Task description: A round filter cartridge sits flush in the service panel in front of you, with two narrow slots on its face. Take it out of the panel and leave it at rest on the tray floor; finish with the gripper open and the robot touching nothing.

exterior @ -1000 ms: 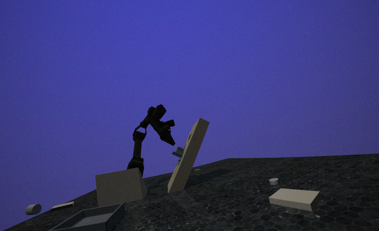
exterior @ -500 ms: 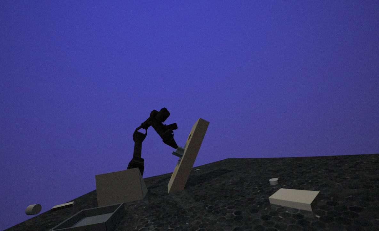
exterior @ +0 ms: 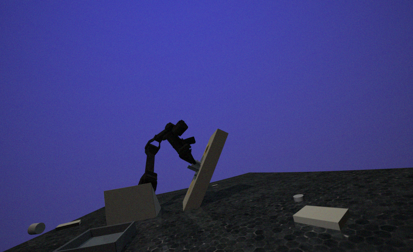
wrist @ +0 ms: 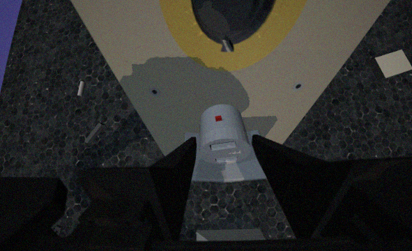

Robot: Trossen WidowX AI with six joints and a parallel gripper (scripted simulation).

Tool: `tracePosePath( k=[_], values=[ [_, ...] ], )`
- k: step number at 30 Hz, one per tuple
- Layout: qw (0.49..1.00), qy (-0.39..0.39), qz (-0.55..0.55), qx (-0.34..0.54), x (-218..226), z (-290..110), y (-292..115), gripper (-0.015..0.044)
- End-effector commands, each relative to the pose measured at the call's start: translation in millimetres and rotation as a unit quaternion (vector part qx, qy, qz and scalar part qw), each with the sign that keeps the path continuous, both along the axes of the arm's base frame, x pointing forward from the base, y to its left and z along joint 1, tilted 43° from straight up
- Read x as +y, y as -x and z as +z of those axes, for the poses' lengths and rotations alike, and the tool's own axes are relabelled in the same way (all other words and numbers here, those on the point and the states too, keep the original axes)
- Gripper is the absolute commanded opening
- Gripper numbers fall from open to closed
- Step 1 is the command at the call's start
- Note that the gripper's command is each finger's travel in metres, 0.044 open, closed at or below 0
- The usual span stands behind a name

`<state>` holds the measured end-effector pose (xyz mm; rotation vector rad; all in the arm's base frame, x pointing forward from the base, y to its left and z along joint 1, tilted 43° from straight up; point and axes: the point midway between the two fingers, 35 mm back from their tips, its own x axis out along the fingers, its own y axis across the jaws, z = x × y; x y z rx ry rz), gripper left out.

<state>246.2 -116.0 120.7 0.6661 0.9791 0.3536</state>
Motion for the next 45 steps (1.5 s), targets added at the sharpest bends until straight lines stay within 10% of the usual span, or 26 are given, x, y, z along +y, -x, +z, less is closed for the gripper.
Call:
tracePosePath(
  k=[1,8,15,45],
  values=[
    [1.000,0.000,0.001,0.000,-0.1,0.3,0.0,0.0232],
    [1.000,0.000,0.001,0.000,-0.1,0.3,0.0,0.0186],
    [1.000,0.000,0.000,0.000,-5.1,5.8,-4.9,0.0002],
    [0.999,-0.005,-0.051,0.017,-84.4,54.3,28.8,0.0000]
  ],
)
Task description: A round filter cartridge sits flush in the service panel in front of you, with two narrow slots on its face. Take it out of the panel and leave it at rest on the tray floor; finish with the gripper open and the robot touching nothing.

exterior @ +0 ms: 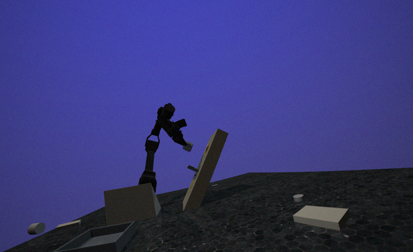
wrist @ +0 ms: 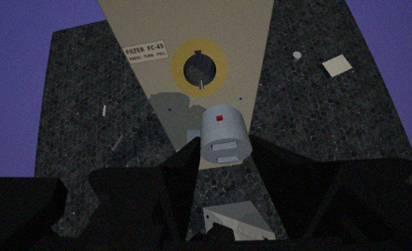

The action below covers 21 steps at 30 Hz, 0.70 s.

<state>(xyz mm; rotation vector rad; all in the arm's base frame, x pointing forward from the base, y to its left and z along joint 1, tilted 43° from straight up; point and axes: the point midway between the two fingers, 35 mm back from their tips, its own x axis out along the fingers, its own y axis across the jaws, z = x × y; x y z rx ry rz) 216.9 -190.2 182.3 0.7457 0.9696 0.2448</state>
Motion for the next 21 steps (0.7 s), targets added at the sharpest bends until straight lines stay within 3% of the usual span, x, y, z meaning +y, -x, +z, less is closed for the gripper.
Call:
tracePosePath(
  k=[1,15,21],
  values=[
    [1.000,0.004,0.012,-0.003,-13.3,-10.4,-1.0,0.0000],
    [0.998,0.010,0.059,-0.018,-50.4,-57.4,-3.6,0.0000],
    [0.998,-0.004,-0.006,0.060,-62.2,-71.9,13.1,0.0000]
  ],
)
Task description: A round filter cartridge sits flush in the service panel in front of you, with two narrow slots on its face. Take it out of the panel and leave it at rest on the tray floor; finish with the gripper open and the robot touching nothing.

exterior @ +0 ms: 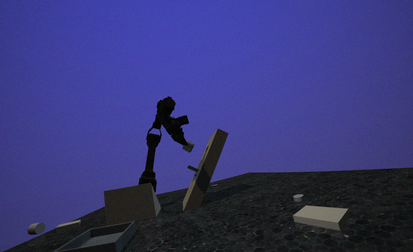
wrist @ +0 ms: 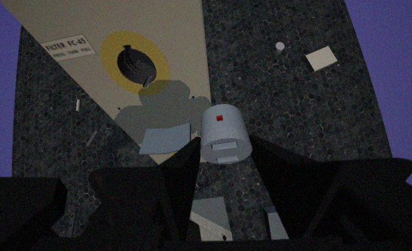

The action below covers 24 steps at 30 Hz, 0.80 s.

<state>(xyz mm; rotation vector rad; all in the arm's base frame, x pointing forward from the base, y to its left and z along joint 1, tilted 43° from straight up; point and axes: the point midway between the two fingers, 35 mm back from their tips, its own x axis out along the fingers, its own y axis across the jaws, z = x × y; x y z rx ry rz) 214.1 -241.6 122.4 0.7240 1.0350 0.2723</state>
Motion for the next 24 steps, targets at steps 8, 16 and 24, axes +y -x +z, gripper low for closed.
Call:
tracePosePath(
  k=[8,16,24],
  values=[
    [0.976,-0.007,-0.150,0.158,-46.9,-48.7,44.1,0.0000],
    [0.922,-0.004,-0.282,0.264,-81.8,-82.0,83.6,0.0000],
    [0.867,-0.001,-0.378,0.325,-104.1,-102.5,113.8,0.0000]
  ],
)
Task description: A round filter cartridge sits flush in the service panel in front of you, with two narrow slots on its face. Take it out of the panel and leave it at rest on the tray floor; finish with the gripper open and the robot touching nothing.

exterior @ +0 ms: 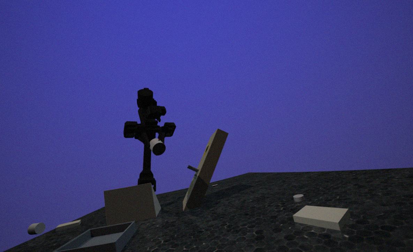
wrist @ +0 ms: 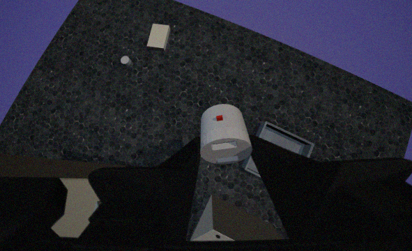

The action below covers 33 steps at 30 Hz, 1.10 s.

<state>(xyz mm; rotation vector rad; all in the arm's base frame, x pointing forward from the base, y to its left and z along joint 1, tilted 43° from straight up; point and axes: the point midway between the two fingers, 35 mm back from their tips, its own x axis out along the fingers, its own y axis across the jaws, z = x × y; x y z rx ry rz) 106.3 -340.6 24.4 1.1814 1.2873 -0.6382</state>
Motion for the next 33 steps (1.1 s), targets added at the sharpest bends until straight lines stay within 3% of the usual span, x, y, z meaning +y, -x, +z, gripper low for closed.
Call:
tracePosePath(
  k=[1,5,17,33],
  values=[
    [1.000,0.004,-0.026,0.017,-5.1,-4.4,6.1,0.0000],
    [0.999,0.004,-0.031,0.021,-5.0,-7.6,10.0,0.0000],
    [0.987,0.006,-0.122,0.102,8.8,-60.6,79.1,0.0000],
    [0.947,0.001,-0.242,0.210,60.5,-116.4,161.7,0.0000]
  ],
)
